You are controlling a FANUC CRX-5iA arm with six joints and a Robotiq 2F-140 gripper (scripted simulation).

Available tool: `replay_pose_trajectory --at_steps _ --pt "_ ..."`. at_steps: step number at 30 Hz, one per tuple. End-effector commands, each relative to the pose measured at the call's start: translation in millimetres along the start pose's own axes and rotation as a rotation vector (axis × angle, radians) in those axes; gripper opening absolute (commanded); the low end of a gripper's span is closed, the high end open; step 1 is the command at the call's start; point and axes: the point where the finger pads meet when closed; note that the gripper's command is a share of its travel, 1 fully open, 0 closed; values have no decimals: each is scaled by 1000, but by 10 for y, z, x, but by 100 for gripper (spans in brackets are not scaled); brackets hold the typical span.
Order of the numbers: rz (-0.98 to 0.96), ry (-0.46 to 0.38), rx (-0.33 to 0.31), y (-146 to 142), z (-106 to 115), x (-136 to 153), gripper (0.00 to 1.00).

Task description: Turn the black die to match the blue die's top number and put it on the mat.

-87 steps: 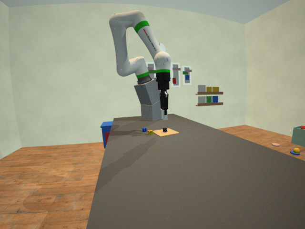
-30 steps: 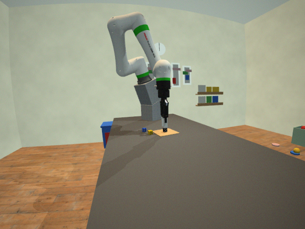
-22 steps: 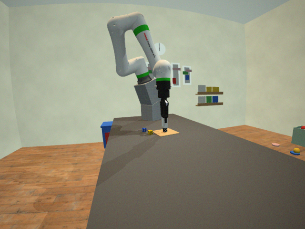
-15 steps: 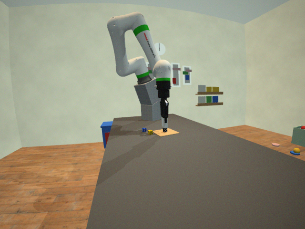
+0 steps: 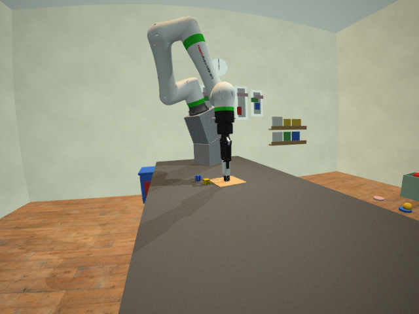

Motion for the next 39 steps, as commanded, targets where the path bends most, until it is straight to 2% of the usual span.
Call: replay_pose_trajectory --at_steps 1,17,39 --pt "0 0 0 1 1 -1 25" --pt "0 0 0 2 -16 0 25" --pt "0 0 0 2 -285 -1 25"
Point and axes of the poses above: the point where the finger pads meet when closed, its own z axis back along the fingers, its own y axis across the jaws, x = y × z, and after that the axes turned 11 degrees about z, right-handed
